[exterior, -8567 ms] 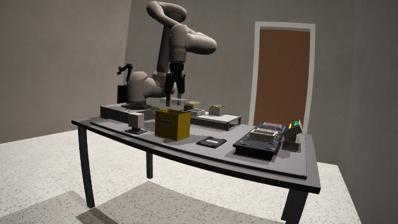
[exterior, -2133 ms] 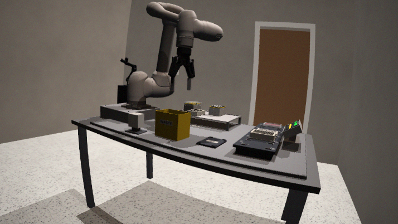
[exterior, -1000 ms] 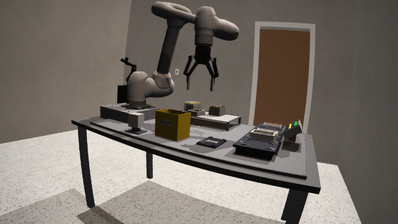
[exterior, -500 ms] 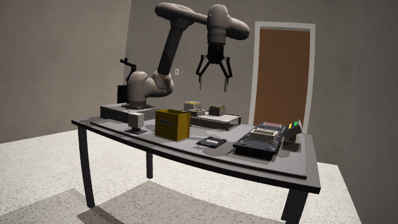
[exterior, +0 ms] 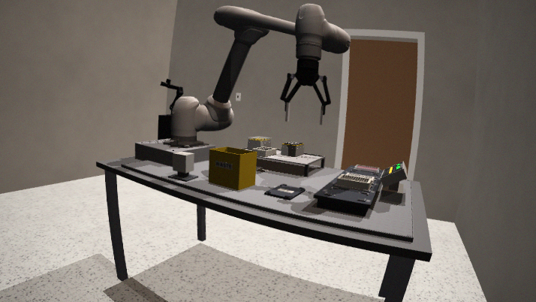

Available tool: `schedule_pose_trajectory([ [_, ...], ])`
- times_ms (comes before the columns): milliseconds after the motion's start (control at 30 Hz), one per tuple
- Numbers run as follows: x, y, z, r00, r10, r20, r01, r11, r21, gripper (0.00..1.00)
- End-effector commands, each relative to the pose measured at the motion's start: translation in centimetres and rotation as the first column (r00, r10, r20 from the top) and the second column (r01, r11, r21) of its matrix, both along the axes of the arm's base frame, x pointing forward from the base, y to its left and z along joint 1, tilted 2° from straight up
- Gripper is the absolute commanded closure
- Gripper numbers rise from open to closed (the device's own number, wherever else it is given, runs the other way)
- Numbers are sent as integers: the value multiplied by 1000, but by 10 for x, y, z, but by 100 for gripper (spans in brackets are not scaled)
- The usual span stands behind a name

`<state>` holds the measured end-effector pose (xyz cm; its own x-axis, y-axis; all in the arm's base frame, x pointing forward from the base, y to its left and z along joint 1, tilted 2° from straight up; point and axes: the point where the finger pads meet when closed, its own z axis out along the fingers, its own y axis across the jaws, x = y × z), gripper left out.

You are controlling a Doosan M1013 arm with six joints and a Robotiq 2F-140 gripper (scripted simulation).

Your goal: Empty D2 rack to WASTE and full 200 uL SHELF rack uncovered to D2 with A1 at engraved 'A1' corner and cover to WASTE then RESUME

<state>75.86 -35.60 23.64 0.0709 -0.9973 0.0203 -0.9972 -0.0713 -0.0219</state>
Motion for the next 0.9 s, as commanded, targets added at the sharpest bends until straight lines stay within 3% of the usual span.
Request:
schedule_pose_trajectory([
  [0, 14, -2, 2, 998, -64, 1, 64, 998, 2, 23],
  [333, 14, -2, 2, 976, -218, 4, 218, 976, 6, 23],
  [867, 25, 67, 1, 976, -218, 4, 218, 976, 6, 23],
])
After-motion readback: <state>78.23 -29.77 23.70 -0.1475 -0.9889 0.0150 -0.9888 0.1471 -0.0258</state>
